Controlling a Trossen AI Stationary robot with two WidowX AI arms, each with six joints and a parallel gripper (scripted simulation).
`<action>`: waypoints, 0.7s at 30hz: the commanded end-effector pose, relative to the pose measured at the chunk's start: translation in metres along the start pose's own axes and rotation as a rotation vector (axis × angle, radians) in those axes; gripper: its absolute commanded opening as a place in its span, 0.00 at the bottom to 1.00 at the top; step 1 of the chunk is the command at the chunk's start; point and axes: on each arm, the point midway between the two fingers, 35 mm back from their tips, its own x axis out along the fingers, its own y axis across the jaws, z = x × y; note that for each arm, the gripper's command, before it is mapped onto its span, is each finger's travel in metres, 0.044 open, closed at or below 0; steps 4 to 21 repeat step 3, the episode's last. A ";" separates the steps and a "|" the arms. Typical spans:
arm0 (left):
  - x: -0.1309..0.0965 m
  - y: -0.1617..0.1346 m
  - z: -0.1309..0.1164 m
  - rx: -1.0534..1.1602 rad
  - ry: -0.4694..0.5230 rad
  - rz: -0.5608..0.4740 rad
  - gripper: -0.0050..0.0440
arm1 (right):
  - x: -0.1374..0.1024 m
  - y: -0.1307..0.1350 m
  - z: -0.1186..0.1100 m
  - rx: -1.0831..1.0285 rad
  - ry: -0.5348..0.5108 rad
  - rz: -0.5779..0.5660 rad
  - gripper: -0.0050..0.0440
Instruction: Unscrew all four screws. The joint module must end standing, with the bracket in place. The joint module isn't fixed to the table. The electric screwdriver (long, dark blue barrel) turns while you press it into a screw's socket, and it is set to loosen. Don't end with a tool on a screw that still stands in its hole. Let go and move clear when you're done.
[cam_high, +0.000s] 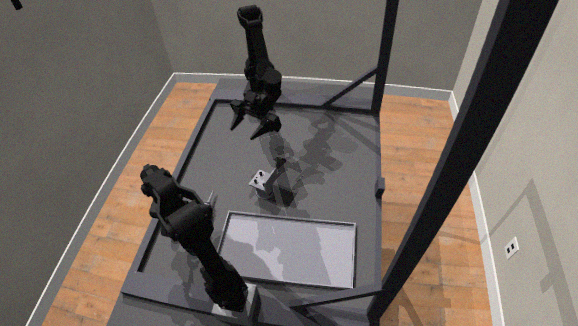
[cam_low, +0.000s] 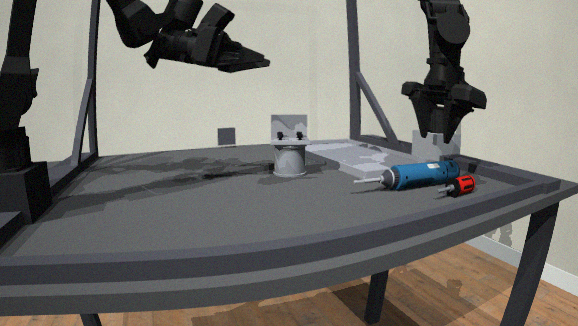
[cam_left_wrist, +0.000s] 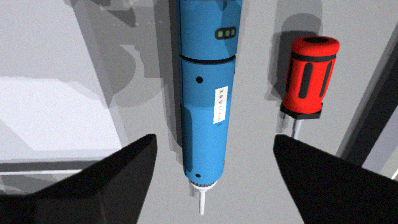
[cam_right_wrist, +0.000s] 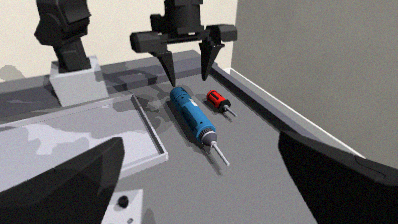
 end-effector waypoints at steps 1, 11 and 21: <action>-0.006 -0.002 -0.005 0.009 0.018 -0.017 0.72 | -0.001 0.000 0.011 0.027 -0.021 0.001 0.92; -0.006 -0.002 -0.005 0.009 0.018 -0.017 0.72 | -0.001 0.000 0.011 0.027 -0.021 0.001 0.92; -0.006 -0.002 -0.005 0.009 0.018 -0.017 0.72 | -0.001 0.000 0.011 0.027 -0.021 0.001 0.92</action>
